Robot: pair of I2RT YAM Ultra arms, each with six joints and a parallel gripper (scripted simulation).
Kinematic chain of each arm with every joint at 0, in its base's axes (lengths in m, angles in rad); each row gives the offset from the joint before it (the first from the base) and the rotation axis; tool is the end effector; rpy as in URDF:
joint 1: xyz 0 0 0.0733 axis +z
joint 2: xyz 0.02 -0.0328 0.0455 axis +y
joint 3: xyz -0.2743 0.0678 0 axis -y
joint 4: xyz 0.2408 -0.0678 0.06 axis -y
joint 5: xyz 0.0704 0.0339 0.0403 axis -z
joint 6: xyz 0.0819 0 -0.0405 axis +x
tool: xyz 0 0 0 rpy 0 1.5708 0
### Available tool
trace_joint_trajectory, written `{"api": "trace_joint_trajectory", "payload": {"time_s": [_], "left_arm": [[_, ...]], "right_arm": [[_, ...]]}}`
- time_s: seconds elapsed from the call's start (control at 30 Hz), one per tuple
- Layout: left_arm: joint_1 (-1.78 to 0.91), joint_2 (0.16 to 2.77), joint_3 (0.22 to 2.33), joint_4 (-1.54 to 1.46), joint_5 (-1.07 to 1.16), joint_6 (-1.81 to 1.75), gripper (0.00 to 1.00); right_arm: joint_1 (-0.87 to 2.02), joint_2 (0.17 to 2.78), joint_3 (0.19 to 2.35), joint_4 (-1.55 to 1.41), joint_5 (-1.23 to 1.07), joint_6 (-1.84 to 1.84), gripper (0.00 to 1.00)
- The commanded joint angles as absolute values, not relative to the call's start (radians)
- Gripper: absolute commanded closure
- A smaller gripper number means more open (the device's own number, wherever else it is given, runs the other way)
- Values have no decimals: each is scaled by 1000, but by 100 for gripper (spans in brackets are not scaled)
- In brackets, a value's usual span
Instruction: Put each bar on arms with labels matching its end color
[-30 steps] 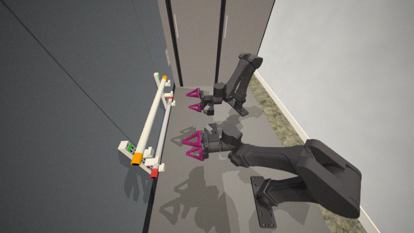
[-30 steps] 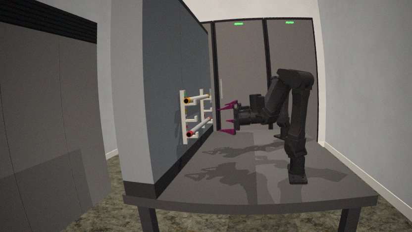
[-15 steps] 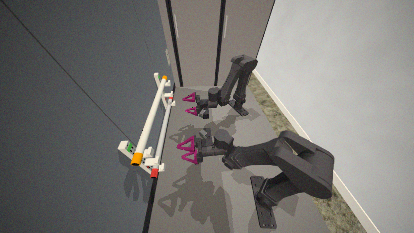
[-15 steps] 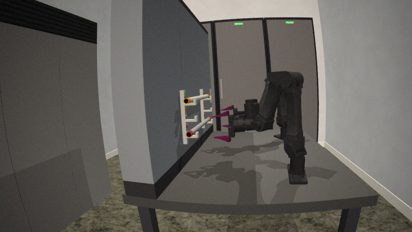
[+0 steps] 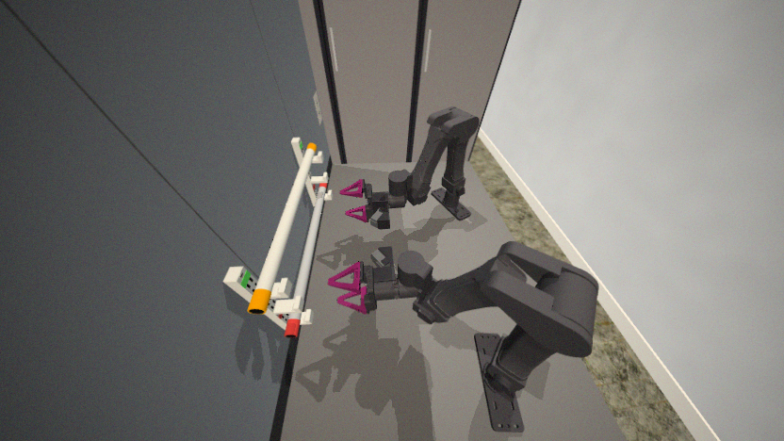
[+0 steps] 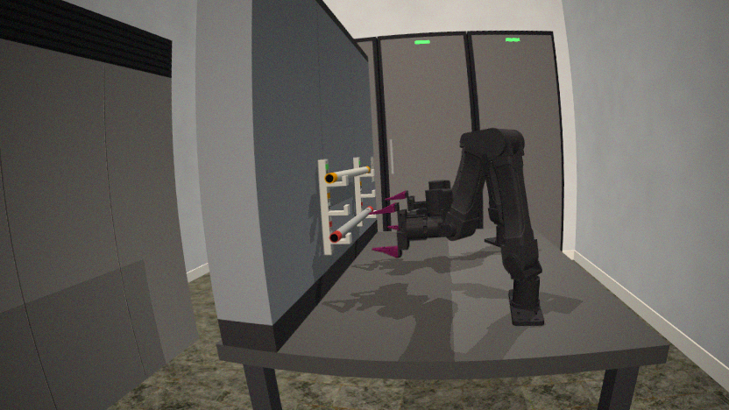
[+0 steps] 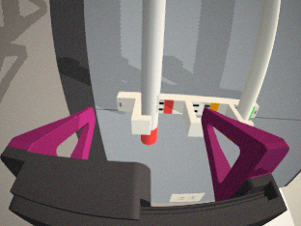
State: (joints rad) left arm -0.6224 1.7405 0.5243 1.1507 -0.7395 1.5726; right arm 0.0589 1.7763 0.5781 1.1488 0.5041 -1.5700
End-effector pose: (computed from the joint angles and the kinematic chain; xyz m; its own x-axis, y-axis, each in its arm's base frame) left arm 0.3065 -0.1506 0.1754 -0.1156 0.9922 0.0459 0.0534 -0.0399 0.9978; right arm 0.3631 -0.0171 0.1777 -0.4301 -0.9025 0.0231 -0.0490 -0.0022 -0.9988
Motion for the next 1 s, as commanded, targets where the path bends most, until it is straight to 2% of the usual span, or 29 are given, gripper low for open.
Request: {"api": "trace_joint_trajectory", "payload": {"time_s": [0.0, 0.97], "left_arm": [[-613, 1741, 552, 1189, -729, 1571, 0], [-613, 1728, 556, 1172, -729, 1571, 0]], "right_arm": [[48, 1782, 606, 1176, 496, -1571, 0], [48, 1769, 610, 1159, 496, -1571, 0]]}}
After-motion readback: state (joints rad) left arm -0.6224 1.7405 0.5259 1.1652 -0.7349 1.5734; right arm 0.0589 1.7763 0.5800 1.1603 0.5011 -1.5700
